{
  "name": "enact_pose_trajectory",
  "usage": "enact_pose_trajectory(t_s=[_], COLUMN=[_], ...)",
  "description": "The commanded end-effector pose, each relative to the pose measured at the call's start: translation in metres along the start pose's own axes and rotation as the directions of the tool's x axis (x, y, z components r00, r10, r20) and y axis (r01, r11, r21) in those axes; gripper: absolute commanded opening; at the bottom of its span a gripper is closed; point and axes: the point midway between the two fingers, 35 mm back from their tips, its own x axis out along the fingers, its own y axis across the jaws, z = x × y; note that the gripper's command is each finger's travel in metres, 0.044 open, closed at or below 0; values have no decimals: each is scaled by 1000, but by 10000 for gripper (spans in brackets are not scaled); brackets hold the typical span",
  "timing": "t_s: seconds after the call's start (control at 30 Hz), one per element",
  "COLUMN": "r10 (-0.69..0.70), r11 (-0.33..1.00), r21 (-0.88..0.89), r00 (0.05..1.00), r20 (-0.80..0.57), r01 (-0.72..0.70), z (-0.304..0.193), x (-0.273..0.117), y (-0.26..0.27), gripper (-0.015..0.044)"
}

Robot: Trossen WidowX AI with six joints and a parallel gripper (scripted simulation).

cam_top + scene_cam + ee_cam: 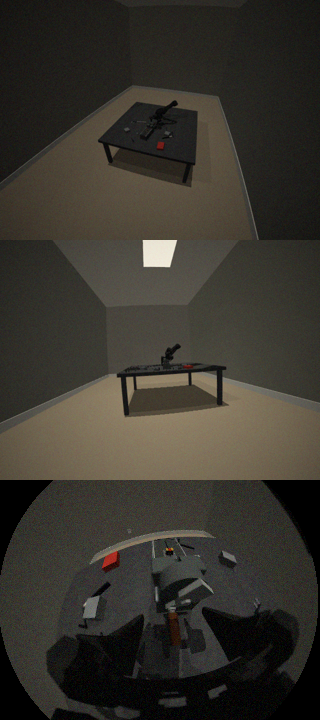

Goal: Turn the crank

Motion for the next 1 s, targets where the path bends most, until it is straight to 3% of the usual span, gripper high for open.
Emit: enact_pose_trajectory(t_s=[0.0,0.73,0.97], r10=[-4,0,0], r11=[1000,1000,1000], r21=[5,7,7], r00=[1000,1000,1000], r20=[-4,-2,-2], r01=[4,0,0], z=[-7,-31,-31], x=[6,26,26], y=[-1,1,1], gripper=[440,440,256])
